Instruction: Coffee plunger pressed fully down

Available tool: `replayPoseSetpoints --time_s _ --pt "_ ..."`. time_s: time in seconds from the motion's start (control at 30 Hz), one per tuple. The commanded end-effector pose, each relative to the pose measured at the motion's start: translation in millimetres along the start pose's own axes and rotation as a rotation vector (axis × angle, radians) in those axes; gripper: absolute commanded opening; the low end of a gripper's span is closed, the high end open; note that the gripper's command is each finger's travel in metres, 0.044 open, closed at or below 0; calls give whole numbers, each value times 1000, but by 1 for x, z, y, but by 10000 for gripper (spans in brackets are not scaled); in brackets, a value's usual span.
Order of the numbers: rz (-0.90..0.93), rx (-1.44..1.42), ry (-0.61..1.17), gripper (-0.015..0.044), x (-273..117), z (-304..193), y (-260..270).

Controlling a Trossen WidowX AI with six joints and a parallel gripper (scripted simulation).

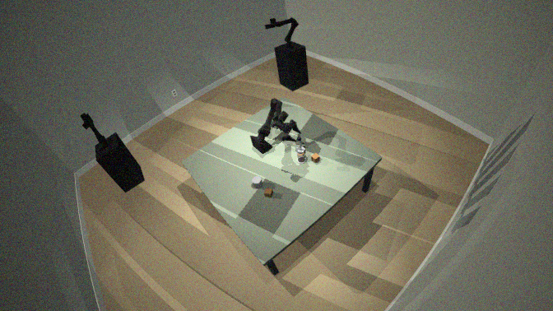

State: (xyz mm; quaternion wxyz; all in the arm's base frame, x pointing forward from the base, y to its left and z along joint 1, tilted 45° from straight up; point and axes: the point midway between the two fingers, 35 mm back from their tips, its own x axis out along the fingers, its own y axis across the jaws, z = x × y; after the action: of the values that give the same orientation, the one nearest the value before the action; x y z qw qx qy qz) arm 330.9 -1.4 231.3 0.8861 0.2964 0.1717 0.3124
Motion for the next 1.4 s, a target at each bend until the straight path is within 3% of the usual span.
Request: replayPoseSetpoints --time_s 0.0,0.23,0.63,1.37 --pt "-3 12 2 440 8 -2 -3" --pt "-1 12 0 440 16 -2 -2" --pt "-1 12 0 125 16 -2 -2" --pt "-2 11 1 116 25 -14 -4"
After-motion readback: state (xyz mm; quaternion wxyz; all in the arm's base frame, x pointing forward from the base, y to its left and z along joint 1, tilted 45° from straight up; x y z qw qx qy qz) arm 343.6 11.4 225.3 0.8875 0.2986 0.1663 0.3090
